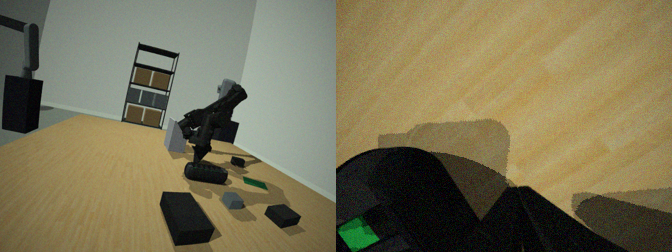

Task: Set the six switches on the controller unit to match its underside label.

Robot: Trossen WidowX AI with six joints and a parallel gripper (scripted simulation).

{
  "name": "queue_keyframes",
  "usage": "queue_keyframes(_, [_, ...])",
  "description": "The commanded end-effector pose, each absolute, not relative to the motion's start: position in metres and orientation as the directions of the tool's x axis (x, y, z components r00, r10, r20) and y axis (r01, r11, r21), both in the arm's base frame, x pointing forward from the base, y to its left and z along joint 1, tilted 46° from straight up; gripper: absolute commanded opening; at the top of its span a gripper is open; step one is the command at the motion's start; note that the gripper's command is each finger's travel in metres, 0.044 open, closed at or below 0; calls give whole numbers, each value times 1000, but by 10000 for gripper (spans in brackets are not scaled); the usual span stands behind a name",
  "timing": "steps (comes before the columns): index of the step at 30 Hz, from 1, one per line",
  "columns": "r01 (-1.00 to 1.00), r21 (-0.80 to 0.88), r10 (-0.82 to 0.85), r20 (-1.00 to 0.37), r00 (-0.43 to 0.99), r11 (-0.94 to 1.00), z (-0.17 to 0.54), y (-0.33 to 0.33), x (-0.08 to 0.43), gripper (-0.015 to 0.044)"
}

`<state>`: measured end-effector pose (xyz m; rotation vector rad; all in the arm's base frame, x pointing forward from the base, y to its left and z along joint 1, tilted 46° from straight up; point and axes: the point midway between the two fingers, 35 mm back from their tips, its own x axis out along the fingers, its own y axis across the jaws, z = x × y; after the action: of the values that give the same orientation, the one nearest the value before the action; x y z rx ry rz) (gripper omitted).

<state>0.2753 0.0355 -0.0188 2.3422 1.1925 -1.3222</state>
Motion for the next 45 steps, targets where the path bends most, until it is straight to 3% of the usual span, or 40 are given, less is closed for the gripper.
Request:
queue_keyframes(1, [732,-194,548,-788,280,-653,4,33,254,0])
queue_keyframes(12, [743,-192,552,-788,272,-641,26,33,235,0])
queue_keyframes(32, [919,-298,689,-723,-41,-258,60,32,363,0])
queue_keyframes(45, [942,-334,745,-635,-202,-29,50,43,412,0])
